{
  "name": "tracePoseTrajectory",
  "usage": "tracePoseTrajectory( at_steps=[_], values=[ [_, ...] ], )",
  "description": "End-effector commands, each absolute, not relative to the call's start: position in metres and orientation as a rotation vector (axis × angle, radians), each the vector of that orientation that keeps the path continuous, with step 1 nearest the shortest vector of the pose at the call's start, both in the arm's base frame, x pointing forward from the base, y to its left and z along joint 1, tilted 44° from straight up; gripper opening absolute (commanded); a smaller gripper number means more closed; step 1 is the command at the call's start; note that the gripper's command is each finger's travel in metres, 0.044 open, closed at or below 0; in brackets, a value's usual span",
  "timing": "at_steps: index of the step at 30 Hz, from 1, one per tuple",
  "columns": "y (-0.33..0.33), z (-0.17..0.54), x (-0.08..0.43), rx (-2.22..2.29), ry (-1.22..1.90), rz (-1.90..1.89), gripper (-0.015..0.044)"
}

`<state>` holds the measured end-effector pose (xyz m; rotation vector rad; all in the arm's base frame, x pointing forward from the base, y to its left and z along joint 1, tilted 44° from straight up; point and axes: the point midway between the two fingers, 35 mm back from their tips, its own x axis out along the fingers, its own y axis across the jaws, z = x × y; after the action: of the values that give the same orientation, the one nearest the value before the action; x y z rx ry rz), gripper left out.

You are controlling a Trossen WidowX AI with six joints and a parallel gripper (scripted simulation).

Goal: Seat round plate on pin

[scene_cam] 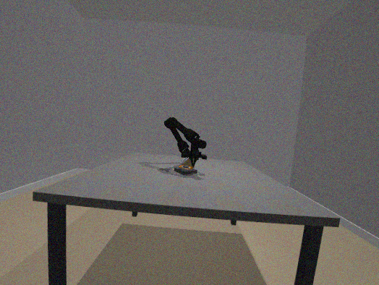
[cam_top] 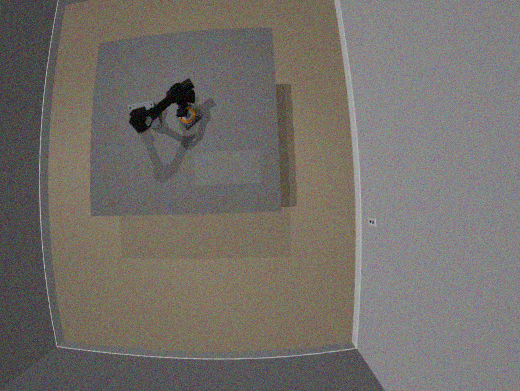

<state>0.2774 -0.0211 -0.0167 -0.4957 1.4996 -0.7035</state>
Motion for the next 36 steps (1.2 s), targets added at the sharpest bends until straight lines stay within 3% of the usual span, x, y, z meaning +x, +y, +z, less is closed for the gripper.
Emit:
tracePoseTrajectory(
  at_steps=[1,36],
  values=[
    [-0.0225,-0.0151,0.2851,-0.485,1.477,-0.710,0.0000],
    [-0.0240,-0.0138,0.2912,-0.485,1.477,-0.710,0.0000]
  ],
)
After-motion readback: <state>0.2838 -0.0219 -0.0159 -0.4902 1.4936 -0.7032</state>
